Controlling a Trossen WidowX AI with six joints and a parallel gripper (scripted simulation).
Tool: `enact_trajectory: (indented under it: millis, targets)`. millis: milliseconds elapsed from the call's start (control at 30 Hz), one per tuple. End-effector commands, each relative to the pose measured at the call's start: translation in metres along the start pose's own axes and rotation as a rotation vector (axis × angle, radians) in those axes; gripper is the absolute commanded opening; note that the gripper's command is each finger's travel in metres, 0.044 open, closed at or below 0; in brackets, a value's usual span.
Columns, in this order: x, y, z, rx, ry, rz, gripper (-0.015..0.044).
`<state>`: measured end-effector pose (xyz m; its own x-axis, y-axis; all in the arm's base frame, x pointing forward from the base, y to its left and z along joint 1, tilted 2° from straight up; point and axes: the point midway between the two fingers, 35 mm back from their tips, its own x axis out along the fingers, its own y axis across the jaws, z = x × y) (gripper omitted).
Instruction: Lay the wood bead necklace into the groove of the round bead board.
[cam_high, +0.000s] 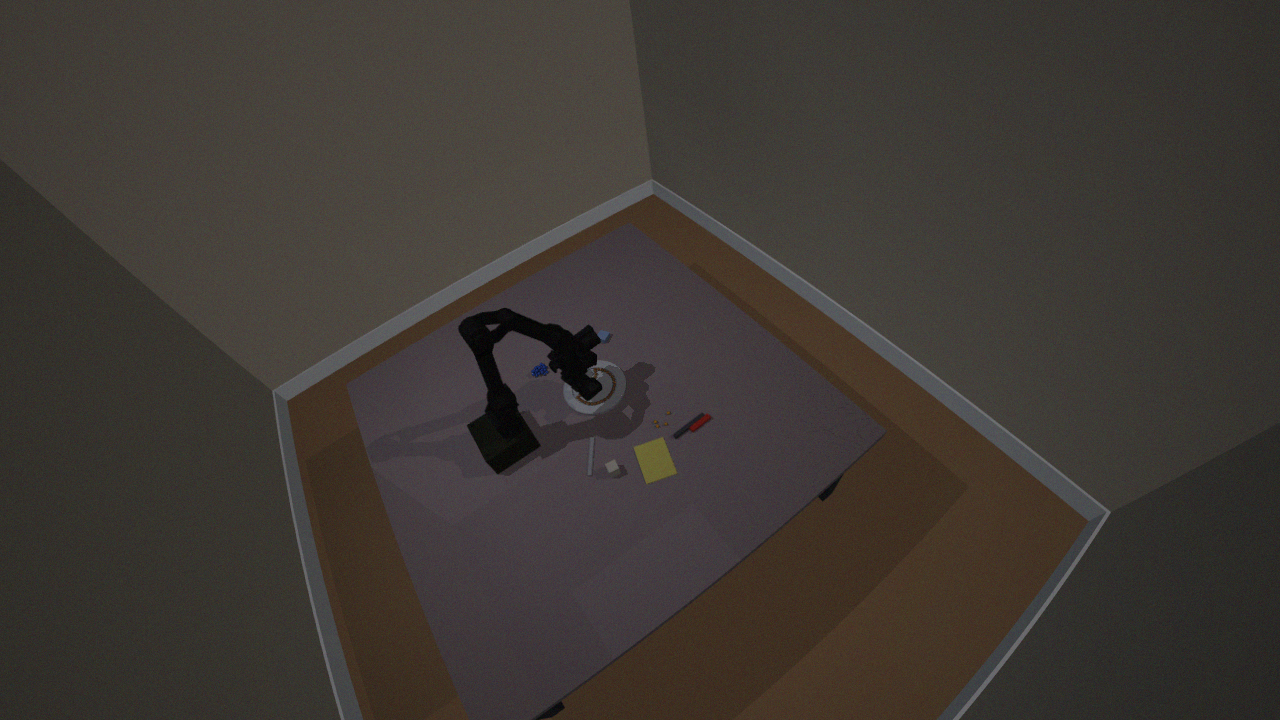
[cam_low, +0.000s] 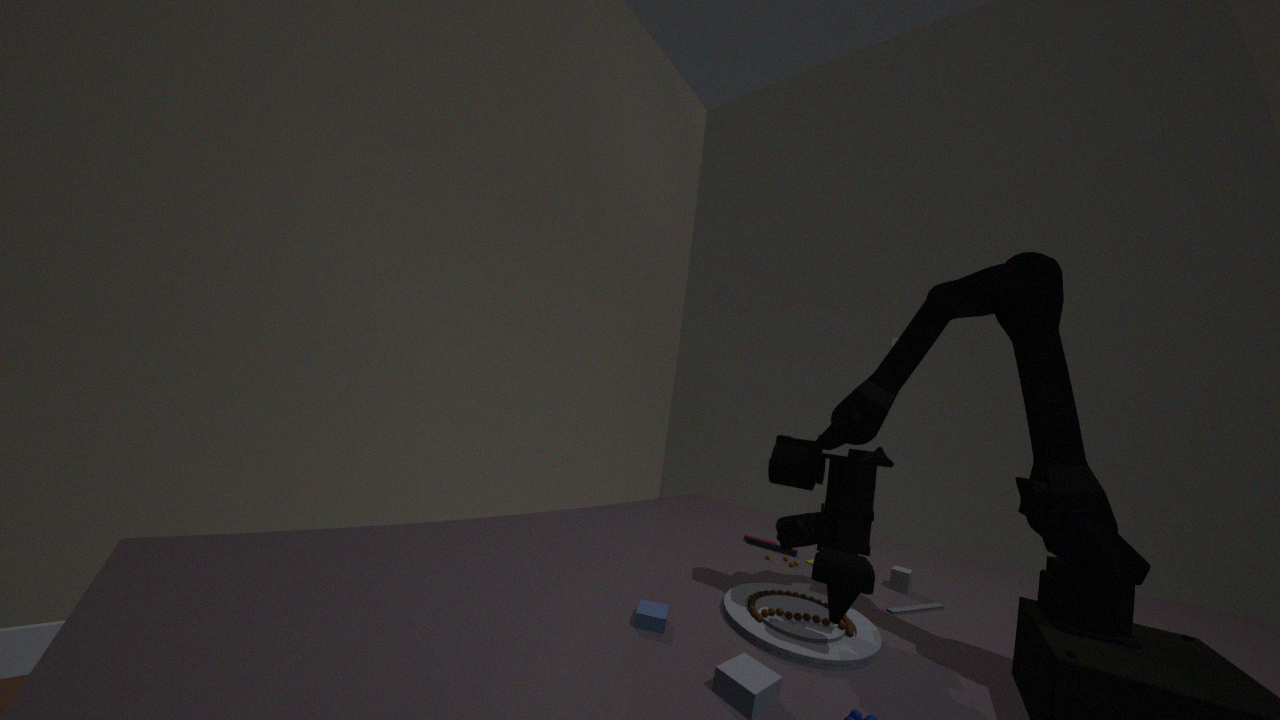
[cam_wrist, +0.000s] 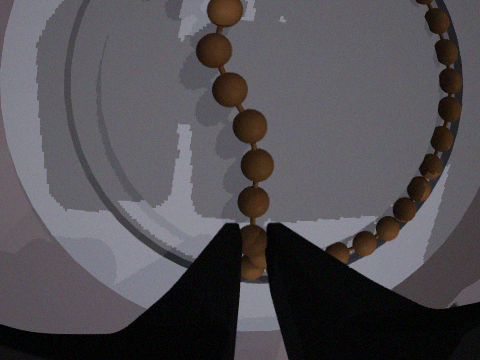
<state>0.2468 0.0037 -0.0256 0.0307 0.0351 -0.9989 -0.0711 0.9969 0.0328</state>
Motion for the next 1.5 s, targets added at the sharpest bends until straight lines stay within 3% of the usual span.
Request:
enact_trajectory:
  millis: [0,567,1133,1467]
  targets:
    - [0.0,0.01,-0.007,0.003,0.006,0.004,0.0]
    - [0.009,0.021,-0.014,0.003,0.007,0.005,0.0]
    - [0.004,0.021,-0.013,-0.002,0.006,0.004,0.044]
    - [0.0,0.021,-0.013,0.003,0.006,0.005,0.044]
